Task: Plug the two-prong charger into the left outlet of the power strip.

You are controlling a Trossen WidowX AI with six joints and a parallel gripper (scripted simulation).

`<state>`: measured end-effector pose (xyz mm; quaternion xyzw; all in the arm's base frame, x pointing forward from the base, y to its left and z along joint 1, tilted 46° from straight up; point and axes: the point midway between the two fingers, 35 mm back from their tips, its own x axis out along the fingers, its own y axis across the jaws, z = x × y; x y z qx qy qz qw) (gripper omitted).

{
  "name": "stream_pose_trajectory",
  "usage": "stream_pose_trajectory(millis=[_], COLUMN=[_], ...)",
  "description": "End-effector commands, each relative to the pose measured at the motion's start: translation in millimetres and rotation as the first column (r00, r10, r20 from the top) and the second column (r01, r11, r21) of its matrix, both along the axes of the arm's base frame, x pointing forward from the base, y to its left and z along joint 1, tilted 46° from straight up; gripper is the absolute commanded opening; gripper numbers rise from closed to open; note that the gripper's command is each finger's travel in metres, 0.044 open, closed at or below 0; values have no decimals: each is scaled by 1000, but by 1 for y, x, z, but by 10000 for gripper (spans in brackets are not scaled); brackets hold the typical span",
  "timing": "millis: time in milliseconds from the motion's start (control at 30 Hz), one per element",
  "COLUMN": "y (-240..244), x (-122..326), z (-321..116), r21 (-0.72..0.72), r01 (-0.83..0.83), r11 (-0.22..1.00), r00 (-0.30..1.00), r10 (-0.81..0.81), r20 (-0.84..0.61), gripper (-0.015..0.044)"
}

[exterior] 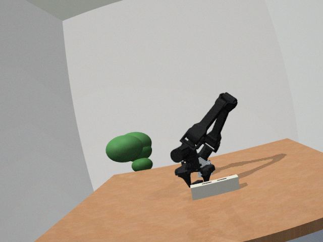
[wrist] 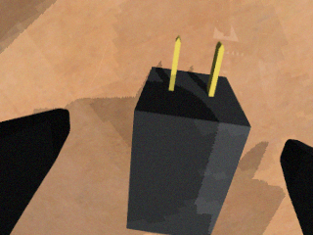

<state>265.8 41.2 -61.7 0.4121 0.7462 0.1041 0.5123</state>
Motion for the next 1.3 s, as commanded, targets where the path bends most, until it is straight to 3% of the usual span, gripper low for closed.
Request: stream_pose_trajectory(millis=[0, 67, 433, 667, 800, 1267], y=[4, 4, 1, 1, -4, -36], x=[-4, -4, -1, -1, 0, -5], z=[-3, -3, -1, -1, 3, 40], r21=[5, 5, 1, 1, 0, 2], r01=[1, 1, -1, -1, 0, -4], r11=[1000, 1000, 1000, 1000, 1000, 1000], r00=[1000, 1000, 1000, 1000, 1000, 1000], r10=[-1, -1, 1, 1, 0, 4], r20=[-15, -15, -3, -3, -5, -10], gripper=[440, 440, 151, 105, 0, 0])
